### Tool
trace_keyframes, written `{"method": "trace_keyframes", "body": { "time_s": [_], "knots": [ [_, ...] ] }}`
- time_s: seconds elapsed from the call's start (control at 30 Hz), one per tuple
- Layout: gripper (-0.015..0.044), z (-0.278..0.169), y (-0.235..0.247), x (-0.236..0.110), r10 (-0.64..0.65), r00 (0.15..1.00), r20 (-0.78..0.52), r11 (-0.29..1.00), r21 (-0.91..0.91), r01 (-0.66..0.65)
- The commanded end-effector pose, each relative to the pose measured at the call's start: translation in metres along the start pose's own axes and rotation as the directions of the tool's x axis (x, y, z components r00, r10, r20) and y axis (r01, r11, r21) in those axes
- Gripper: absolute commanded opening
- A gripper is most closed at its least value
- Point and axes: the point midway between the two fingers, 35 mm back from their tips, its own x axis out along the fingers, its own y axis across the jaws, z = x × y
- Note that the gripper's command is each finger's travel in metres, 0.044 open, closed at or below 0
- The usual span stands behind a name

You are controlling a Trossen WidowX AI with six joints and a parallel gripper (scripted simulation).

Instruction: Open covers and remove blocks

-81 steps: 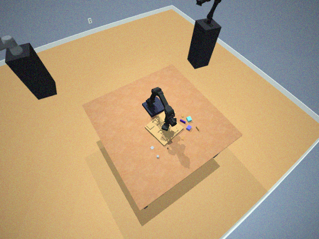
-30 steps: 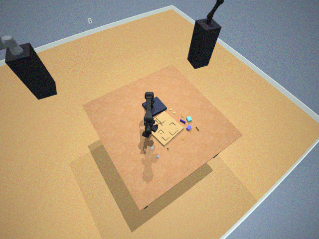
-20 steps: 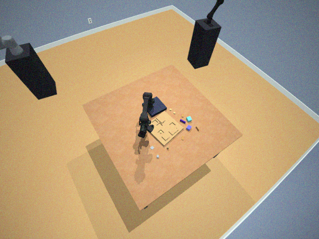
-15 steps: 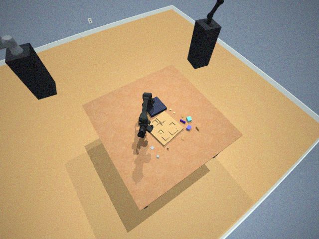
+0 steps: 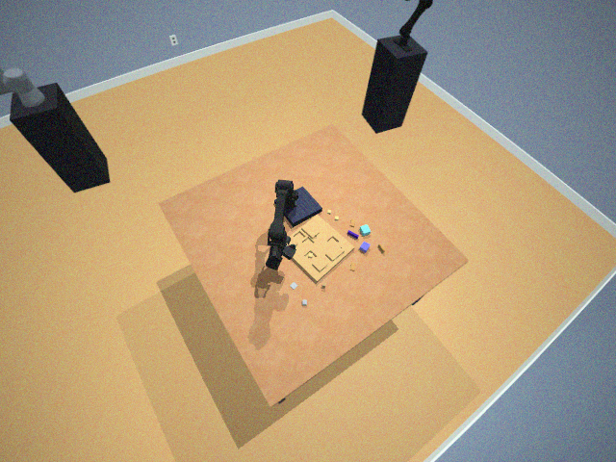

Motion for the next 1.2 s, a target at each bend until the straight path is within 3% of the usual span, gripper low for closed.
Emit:
{"method": "trace_keyframes", "body": {
  "time_s": [0.0,1.17],
  "knots": [
    [0.0080,-0.001,0.001,0.009,0.009,1.000,-0.006,1.000,-0.004,-0.009],
    [0.0080,-0.002,0.003,0.066,0.009,1.000,-0.006,1.000,-0.004,-0.009]
  ]
}}
